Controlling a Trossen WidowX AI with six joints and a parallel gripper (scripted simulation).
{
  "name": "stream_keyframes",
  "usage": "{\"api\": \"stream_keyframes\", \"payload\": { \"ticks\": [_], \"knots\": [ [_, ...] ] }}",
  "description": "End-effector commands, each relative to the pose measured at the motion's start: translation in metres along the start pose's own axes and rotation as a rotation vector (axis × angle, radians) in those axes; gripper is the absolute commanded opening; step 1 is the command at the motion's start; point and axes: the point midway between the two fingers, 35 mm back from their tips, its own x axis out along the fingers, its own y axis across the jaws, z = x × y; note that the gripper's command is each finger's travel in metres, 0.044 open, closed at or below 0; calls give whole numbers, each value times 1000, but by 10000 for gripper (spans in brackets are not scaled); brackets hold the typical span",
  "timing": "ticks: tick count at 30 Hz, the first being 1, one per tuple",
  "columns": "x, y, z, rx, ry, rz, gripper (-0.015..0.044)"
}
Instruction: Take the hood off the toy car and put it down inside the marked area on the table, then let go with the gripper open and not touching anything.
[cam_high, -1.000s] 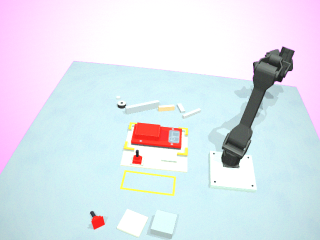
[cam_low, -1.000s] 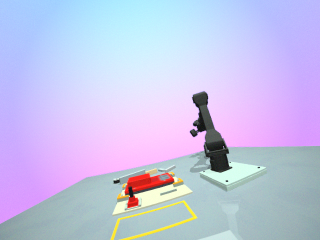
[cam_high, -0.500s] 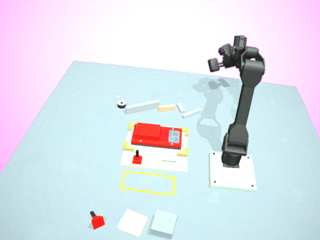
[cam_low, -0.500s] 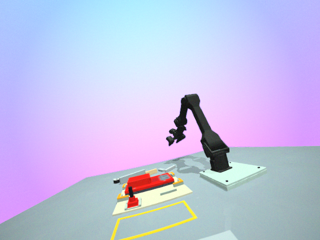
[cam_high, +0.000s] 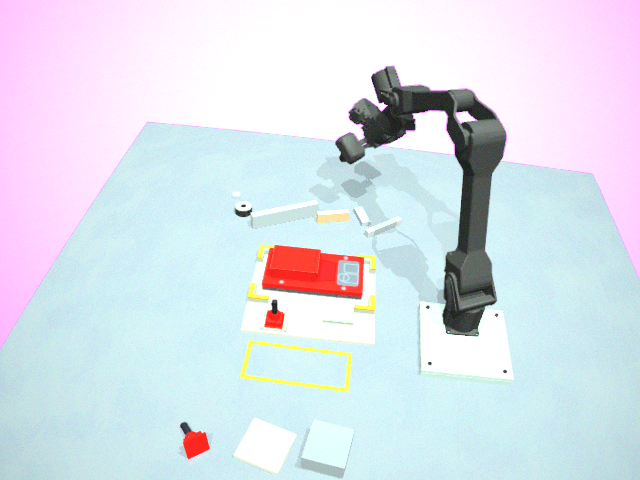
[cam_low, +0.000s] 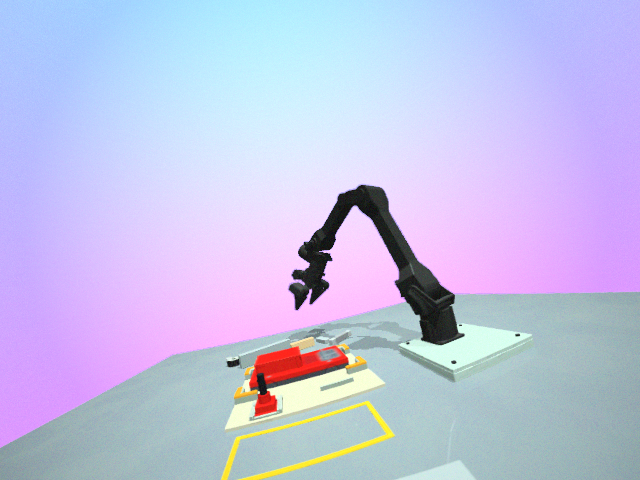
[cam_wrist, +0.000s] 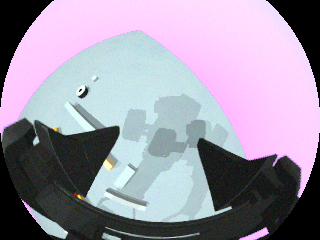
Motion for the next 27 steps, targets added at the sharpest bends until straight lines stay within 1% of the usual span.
{"api": "stream_keyframes", "payload": {
  "ticks": [1, 7, 10, 14, 19, 21, 27],
  "knots": [
    [2, 61, 2, -77, 68, 76, 440],
    [-2, 136, -8, -195, 188, 164, 440],
    [-10, 180, -19, -282, 277, 207, 440],
    [-29, 236, -41, -418, 398, 250, 440],
    [-62, 293, -74, -610, 543, 276, 440],
    [-73, 305, -83, -664, 578, 278, 440],
    [-74, 306, -84, -670, 582, 278, 440]
  ]
}}
